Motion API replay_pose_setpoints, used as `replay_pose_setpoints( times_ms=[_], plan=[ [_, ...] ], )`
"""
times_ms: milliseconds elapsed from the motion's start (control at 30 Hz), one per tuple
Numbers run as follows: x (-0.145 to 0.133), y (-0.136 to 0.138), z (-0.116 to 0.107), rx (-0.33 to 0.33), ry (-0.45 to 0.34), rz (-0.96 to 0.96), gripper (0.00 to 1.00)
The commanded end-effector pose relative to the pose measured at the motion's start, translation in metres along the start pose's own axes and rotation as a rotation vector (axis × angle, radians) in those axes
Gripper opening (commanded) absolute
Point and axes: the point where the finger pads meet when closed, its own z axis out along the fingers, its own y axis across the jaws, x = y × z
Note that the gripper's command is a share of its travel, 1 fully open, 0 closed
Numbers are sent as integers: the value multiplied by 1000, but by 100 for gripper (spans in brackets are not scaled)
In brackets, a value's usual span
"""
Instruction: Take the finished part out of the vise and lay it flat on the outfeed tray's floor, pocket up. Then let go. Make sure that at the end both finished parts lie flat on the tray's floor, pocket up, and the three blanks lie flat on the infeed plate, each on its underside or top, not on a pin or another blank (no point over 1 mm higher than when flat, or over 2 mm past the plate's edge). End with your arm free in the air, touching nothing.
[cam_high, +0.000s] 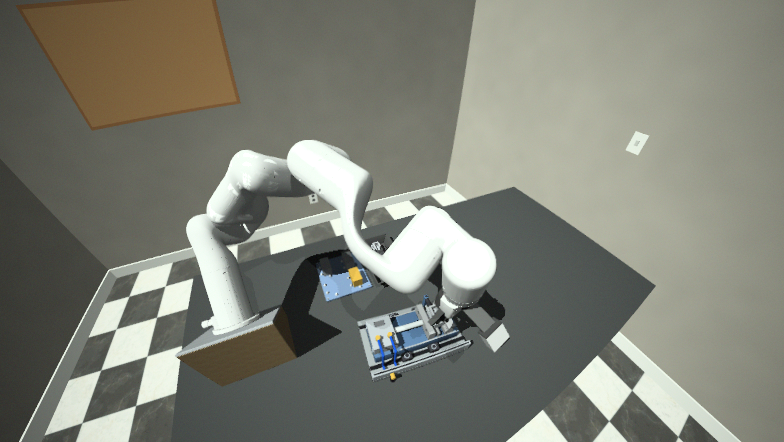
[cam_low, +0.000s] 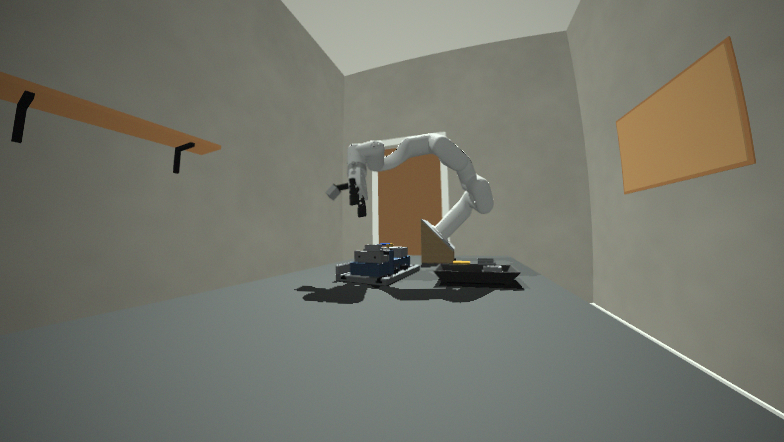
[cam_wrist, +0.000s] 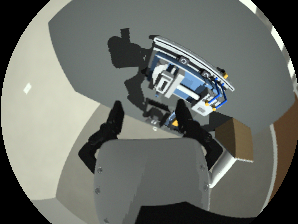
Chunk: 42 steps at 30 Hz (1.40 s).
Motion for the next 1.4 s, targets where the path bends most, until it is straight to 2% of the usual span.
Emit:
replay_pose_setpoints(
  times_ms=[0,100,167,233,333,700,733,1367],
  plan=[
    [-15,1,17,-121,36,105,100],
    [-19,2,21,-154,51,133,100],
    [-29,4,32,-230,96,201,100],
    [-30,4,33,-237,101,208,100],
    [-42,7,45,-316,165,281,100],
    [-48,8,50,-355,205,319,100],
    [-48,8,50,-355,205,319,0],
    [-48,8,50,-355,205,319,0]
  ],
)
